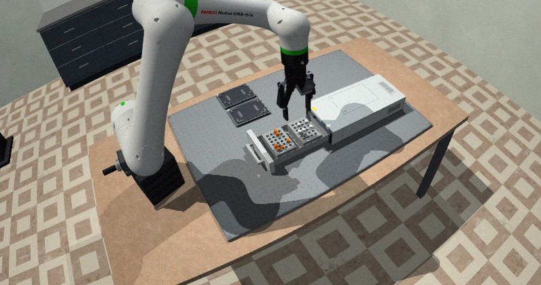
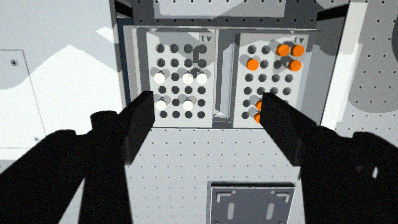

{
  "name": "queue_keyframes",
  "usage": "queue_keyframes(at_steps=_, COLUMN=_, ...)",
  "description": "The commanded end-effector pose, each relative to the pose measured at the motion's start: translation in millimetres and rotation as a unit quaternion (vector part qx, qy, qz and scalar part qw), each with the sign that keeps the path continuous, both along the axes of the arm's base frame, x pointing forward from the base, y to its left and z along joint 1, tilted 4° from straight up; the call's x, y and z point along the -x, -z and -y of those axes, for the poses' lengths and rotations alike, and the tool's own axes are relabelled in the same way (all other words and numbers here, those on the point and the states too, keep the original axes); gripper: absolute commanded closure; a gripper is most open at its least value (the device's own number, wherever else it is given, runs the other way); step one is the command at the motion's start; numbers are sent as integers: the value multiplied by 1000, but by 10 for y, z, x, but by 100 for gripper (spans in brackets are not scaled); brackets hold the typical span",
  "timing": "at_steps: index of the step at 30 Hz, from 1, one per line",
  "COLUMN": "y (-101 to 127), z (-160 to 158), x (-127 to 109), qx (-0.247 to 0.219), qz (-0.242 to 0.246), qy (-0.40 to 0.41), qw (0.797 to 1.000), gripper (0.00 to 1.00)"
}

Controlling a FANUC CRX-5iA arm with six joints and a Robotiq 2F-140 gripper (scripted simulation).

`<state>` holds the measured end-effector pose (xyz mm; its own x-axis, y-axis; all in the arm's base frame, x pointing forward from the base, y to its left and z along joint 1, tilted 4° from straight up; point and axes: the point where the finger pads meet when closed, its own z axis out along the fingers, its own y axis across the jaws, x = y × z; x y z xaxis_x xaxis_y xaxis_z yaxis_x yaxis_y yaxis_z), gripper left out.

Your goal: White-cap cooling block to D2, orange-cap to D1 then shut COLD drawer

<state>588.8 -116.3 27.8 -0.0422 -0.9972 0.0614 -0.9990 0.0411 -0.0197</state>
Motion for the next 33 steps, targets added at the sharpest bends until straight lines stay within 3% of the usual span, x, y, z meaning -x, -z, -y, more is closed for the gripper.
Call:
queue_keyframes(at_steps=1, y=-9, z=8, x=-162, qx=0, qz=0, qy=0, qw=1000, gripper=34)
queue_keyframes(at_steps=10, y=-8, z=20, x=-433, qx=0, qz=0, qy=0, qw=1000, gripper=34)
queue_keyframes(at_steps=33, y=86, z=22, x=-351, qx=0, qz=0, qy=0, qw=1000, gripper=34)
